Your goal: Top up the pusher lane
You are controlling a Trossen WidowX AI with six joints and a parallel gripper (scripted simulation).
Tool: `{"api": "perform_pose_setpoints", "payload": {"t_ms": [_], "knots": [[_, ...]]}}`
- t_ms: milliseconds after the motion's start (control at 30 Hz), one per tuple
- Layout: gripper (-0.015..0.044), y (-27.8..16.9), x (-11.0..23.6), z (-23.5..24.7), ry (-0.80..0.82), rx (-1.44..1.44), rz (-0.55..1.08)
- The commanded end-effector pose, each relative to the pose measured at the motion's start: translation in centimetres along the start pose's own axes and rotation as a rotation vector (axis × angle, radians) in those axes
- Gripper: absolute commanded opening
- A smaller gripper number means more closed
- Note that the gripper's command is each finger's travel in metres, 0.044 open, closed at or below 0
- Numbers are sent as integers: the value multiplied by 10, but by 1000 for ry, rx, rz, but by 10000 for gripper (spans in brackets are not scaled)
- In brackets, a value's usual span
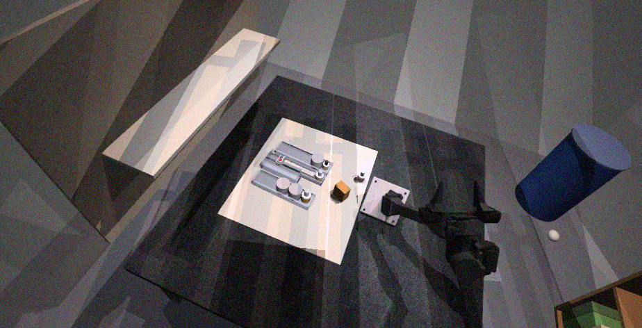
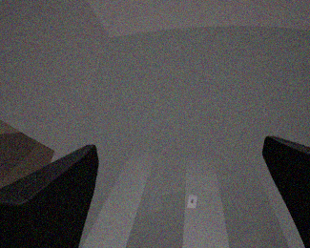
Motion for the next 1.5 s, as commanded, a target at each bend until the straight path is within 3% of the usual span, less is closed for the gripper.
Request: {"api": "perform_pose_setpoints", "payload": {"t_ms": [0, 300, 433, 667, 867, 1133, 1467], "knots": [[426, 0, 0, 2, 1, 5, 1], [440, -37, -7, 112, 46, 403, 99], [440, -53, -14, 136, 22, 560, 144], [440, -107, -46, 195, 73, 820, 303], [440, -183, -92, 236, 142, 1057, 543], [440, -304, -154, 238, 279, 1275, 968], [440, -452, -190, 166, 561, 1224, 1593]]}}
Point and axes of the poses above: the point midway between the two fingers, 35 mm back from their tips, its own x axis back along the fingers, its own z axis across the jaws, y = z × x, the point moved 6 cm from there along x, back along the fingers, and after that the axes turned 14 degrees about -x, right-handed, at the moved point
